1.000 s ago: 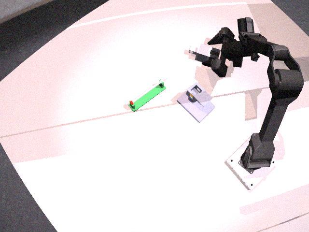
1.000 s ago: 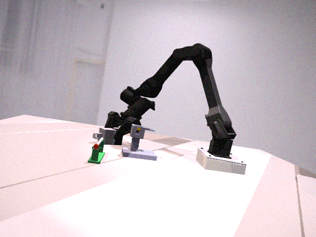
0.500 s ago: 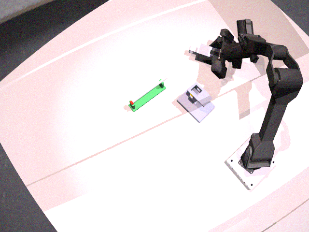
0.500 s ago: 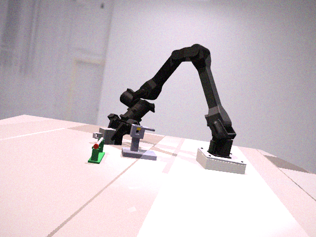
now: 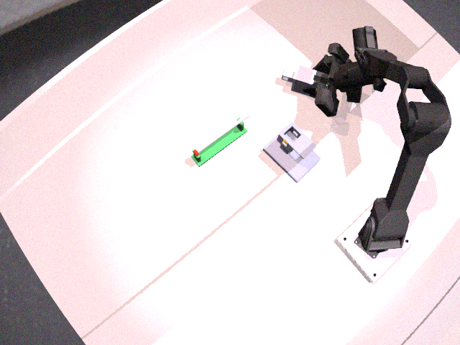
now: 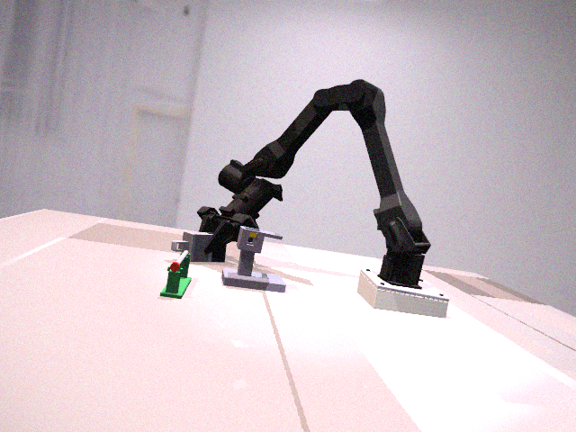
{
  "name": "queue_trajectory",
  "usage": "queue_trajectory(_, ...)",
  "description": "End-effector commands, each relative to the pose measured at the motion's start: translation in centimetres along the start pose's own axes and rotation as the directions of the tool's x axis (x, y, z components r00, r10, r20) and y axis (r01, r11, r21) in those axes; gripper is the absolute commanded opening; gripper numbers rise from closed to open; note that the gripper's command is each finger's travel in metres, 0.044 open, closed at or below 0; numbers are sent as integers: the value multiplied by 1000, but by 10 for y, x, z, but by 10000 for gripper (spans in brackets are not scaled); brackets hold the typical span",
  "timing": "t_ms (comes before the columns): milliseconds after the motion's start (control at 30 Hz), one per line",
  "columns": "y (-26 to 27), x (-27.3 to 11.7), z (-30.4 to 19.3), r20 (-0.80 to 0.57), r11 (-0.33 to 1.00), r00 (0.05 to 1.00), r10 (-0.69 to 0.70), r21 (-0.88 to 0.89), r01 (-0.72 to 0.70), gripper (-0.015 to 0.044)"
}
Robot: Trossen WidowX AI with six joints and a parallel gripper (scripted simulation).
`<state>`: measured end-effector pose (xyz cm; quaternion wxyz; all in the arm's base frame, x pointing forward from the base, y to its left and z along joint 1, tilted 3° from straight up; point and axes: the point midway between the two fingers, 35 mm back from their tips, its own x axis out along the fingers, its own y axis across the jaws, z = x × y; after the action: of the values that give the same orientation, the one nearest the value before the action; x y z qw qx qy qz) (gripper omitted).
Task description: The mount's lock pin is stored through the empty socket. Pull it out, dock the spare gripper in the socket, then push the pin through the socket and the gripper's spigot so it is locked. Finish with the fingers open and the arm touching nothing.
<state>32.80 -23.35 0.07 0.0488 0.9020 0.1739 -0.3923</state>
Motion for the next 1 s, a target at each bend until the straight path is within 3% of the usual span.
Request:
queue_trajectory(0,7,-20,-25,-20,999,1000,23,-23,-23,0)
queue_trajectory(433,-1,-79,-79,-20,999,1000,23,-23,-23,0)
queue_trajectory(967,-4,-76,-76,-2,997,1000,22,-68,-22,0)
